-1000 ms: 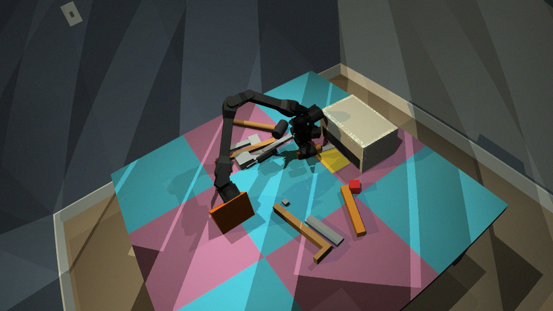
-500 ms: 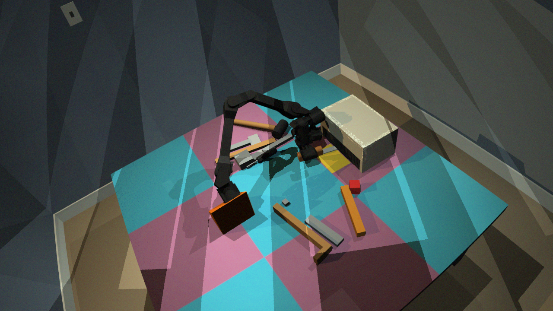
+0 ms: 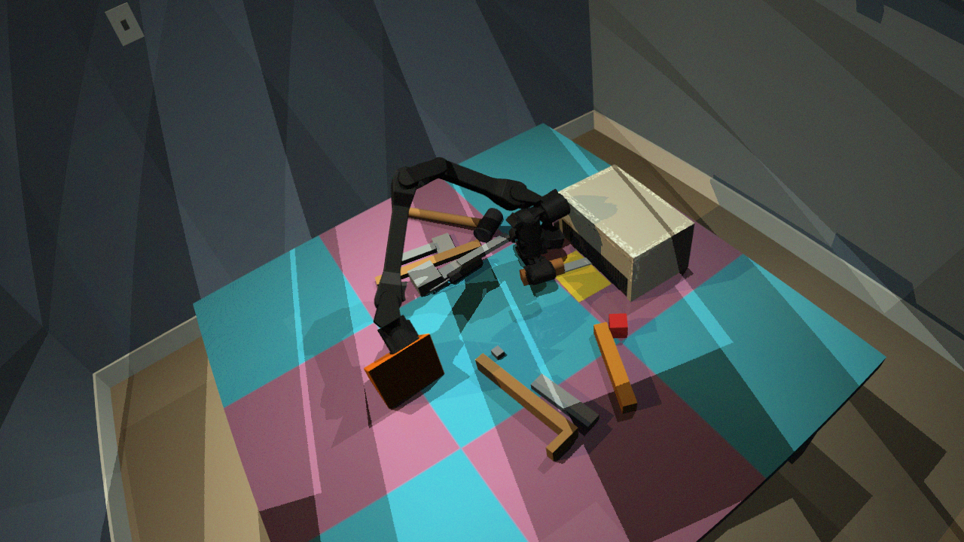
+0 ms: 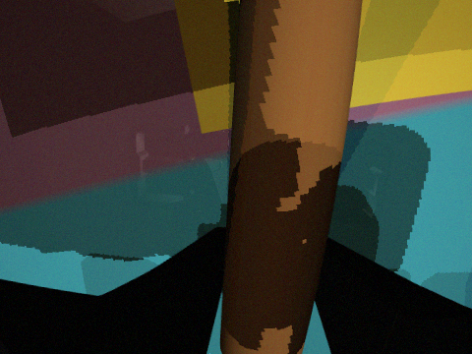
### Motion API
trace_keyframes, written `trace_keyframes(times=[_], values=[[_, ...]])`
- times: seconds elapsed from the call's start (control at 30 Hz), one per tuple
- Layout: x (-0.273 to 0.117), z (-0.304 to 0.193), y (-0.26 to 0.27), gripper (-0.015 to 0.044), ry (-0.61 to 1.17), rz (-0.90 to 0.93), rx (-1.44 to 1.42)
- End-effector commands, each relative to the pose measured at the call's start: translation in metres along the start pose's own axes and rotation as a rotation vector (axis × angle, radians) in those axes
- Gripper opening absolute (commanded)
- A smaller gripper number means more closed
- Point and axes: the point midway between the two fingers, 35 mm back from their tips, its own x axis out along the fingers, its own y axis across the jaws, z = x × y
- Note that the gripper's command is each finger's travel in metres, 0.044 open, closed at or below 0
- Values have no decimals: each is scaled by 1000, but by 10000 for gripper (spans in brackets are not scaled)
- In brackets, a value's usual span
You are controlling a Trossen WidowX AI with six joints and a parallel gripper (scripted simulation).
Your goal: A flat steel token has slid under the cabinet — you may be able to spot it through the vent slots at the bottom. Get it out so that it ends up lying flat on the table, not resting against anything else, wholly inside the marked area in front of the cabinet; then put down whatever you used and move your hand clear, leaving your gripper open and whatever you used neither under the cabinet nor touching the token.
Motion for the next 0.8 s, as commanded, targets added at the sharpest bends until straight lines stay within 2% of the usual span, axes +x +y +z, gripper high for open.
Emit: trace_keyframes(times=[0.0,0.77], values=[[1,0,-9,0,-1,-12,4],[1,-9,-13,0,-1,-12,5]])
